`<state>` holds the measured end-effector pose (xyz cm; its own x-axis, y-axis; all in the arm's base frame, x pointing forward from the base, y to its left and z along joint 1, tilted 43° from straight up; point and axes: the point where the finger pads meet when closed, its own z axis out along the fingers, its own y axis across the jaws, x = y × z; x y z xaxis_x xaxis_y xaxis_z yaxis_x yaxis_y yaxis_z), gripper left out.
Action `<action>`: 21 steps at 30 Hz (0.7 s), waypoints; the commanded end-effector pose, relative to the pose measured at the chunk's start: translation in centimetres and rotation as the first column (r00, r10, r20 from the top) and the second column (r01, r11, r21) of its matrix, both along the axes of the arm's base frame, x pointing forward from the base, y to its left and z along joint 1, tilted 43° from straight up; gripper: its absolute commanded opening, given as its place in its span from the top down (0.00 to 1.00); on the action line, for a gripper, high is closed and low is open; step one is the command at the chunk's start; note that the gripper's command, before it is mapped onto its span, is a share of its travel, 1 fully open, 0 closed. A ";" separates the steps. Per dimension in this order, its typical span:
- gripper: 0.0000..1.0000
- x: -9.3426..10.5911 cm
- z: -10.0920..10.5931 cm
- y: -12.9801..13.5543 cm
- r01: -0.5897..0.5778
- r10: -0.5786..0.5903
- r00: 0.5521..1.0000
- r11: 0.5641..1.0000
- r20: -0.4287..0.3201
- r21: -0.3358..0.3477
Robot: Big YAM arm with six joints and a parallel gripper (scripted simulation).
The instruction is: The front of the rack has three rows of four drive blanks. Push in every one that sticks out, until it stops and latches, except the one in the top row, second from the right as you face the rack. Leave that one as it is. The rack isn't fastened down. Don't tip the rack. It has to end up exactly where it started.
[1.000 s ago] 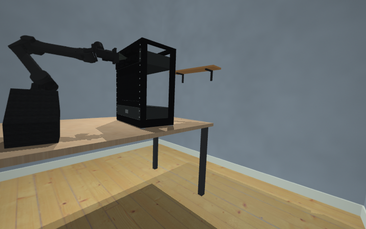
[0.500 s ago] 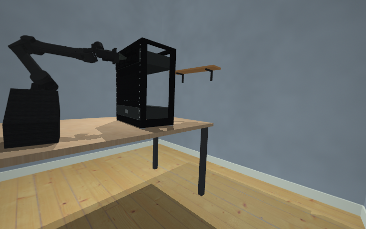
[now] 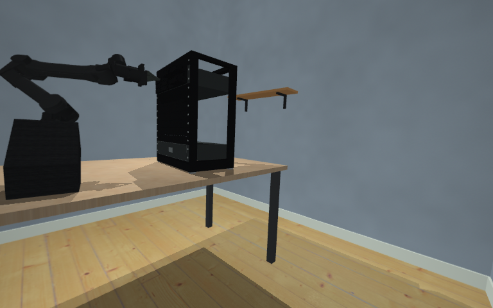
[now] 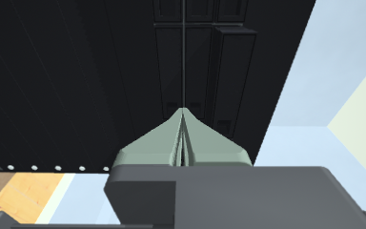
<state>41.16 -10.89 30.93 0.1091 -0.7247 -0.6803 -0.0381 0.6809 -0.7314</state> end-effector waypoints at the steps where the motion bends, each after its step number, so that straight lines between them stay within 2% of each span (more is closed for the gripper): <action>1: 1.00 -2.3 0.5 -1.0 0.026 -0.026 1.000 1.000 0.001 0.010; 7: 1.00 -3.1 0.4 -1.0 0.026 -0.026 1.000 1.000 0.002 0.005; 10: 1.00 -2.8 -0.3 -1.1 0.024 -0.023 1.000 1.000 -0.015 0.015; 12: 1.00 -2.8 0.0 -1.4 0.026 -0.026 1.000 1.000 0.008 0.003; 18: 1.00 -3.0 -2.6 -3.2 0.026 -0.026 1.000 1.000 0.008 0.006; 21: 1.00 -3.1 -3.2 -3.6 0.026 -0.026 1.000 1.000 0.008 0.006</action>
